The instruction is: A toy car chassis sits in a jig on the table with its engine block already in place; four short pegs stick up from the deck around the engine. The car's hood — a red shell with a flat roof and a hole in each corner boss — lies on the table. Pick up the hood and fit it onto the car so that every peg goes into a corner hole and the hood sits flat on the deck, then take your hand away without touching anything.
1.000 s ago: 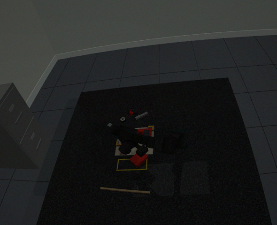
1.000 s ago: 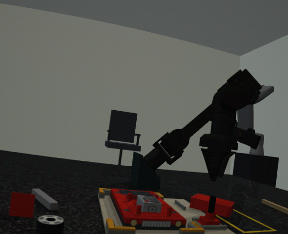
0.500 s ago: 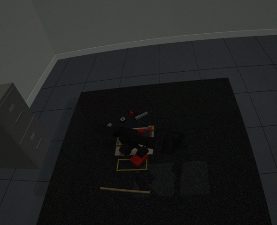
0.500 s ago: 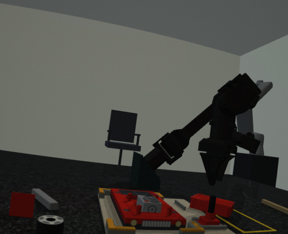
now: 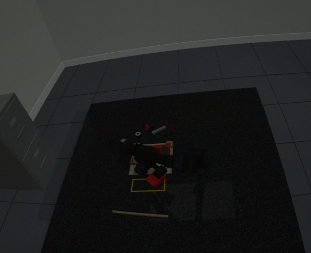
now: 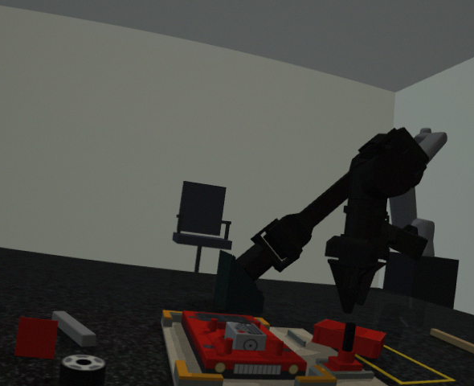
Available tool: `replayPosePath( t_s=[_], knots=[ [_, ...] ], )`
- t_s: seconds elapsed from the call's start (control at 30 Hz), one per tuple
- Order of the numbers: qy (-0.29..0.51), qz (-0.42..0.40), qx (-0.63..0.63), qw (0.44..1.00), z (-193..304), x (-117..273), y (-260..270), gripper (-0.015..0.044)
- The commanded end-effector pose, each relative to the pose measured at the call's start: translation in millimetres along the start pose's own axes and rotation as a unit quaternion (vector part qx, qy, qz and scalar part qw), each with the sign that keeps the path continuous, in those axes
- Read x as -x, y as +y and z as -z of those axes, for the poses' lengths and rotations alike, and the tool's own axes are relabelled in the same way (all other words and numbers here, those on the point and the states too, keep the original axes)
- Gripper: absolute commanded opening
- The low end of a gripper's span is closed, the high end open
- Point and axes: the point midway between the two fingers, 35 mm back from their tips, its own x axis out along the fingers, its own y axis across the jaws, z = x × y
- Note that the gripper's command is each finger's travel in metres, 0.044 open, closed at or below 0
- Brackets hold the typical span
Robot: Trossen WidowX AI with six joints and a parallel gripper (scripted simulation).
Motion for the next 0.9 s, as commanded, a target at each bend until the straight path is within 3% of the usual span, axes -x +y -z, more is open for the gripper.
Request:
replayPosePath(
  t_s=[0.0, 0.87],
  knots=[
    [-0.001, -0.002, -0.001, 1.0, 0, -3, 1, 0.044],
    [-0.001, -0.003, -0.001, 1.0, 1, -20, 3, 0.044]
  ],
)
